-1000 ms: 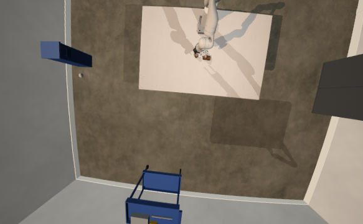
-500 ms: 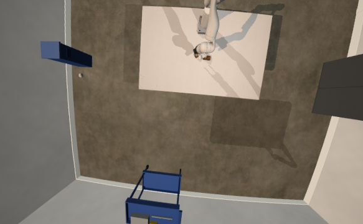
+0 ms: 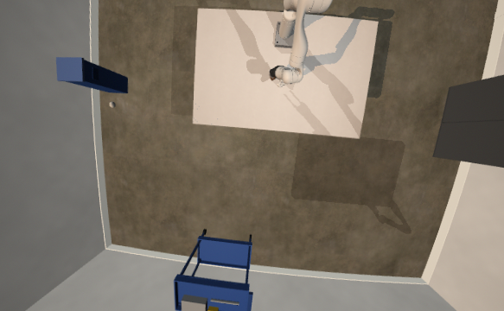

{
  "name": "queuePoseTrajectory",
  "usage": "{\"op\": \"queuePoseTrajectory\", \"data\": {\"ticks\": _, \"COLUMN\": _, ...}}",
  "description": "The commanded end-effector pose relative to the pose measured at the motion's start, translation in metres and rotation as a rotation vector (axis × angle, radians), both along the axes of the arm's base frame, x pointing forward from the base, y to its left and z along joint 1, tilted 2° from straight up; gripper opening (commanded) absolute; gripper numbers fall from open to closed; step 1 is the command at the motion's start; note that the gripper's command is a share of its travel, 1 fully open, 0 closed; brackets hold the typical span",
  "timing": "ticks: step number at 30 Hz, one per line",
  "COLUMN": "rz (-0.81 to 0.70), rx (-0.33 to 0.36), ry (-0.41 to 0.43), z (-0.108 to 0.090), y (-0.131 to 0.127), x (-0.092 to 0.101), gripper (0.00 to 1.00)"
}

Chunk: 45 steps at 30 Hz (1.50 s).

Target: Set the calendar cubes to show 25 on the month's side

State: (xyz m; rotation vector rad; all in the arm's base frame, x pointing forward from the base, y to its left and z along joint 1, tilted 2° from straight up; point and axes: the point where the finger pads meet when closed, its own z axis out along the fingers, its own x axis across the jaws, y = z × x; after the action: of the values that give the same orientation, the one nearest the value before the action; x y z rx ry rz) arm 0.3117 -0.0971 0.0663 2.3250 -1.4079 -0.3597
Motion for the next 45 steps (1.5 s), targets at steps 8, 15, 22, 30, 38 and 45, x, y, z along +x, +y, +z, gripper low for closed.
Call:
{"op": "queuePoseTrajectory", "data": {"ticks": 8, "rz": 0.007, "rx": -0.006, "ry": 0.015, "z": -0.0023, "y": 0.002, "x": 0.0013, "gripper": 0.9}}
{"op": "queuePoseTrajectory", "data": {"ticks": 15, "rz": 0.008, "rx": -0.028, "ry": 0.064, "z": -0.0034, "y": 0.0019, "x": 0.0015, "gripper": 0.9}}
{"op": "queuePoseTrajectory", "data": {"ticks": 22, "rz": 0.009, "rx": -0.079, "ry": 0.164, "z": -0.0043, "y": 0.0022, "x": 0.0024, "gripper": 0.9}}
{"op": "queuePoseTrajectory", "data": {"ticks": 30, "rz": 0.01, "rx": -0.116, "ry": 0.228, "z": -0.004, "y": 0.0029, "x": 0.0032, "gripper": 0.9}}
{"op": "queuePoseTrajectory", "data": {"ticks": 38, "rz": 0.011, "rx": -0.125, "ry": 0.242, "z": -0.0039, "y": 0.0032, "x": 0.0034, "gripper": 0.9}}
{"op": "queuePoseTrajectory", "data": {"ticks": 45, "rz": 0.011, "rx": -0.125, "ry": 0.242, "z": -0.0039, "y": 0.0032, "x": 0.0034, "gripper": 0.9}}
